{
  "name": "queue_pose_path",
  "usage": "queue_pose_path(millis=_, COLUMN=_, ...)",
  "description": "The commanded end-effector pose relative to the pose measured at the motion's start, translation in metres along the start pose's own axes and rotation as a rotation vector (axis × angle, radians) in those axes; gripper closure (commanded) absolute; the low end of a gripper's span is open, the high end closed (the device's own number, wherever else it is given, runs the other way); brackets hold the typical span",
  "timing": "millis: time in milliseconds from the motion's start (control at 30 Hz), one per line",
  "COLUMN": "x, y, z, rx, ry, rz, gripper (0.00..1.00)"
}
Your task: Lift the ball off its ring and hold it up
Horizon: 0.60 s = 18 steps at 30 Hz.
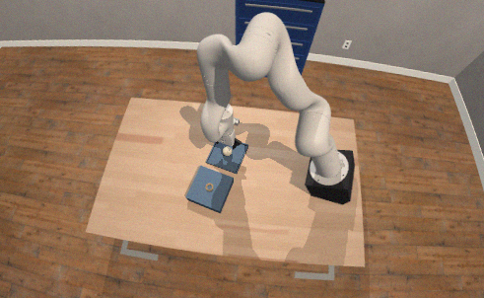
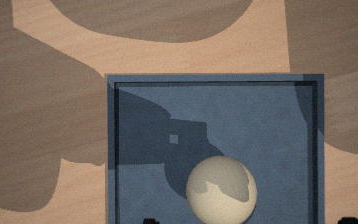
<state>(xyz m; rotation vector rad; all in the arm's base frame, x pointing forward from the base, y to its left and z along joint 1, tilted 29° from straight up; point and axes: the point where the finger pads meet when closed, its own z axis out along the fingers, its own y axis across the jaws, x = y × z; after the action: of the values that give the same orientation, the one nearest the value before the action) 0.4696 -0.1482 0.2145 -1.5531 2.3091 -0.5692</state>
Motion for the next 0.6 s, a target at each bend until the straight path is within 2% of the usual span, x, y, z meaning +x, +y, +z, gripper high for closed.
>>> queue_pose_path(millis=0, x=0.0, y=-0.001, z=0.002, rx=0.002, ry=0.0, rz=0.0, gripper=0.0)
queue_pose_path(millis=100, x=0.001, y=-0.001, z=0.024, rx=0.002, ry=0.003, rz=0.0, gripper=0.0)
queue_pose_path(millis=167, x=0.001, y=-0.001, z=0.024, rx=0.002, ry=0.003, rz=0.0, gripper=0.0)
queue_pose_path(millis=300, x=0.001, y=-0.001, z=0.075, rx=0.002, ry=-0.001, rz=0.0, gripper=0.0)
queue_pose_path(millis=367, x=0.002, y=0.0, z=0.093, rx=0.002, ry=-0.003, rz=0.0, gripper=0.0)
queue_pose_path(millis=433, x=0.002, y=0.0, z=0.1, rx=0.002, ry=-0.003, rz=0.0, gripper=0.0)
queue_pose_path(millis=567, x=0.002, y=0.0, z=0.101, rx=0.002, ry=-0.003, rz=0.0, gripper=0.0)
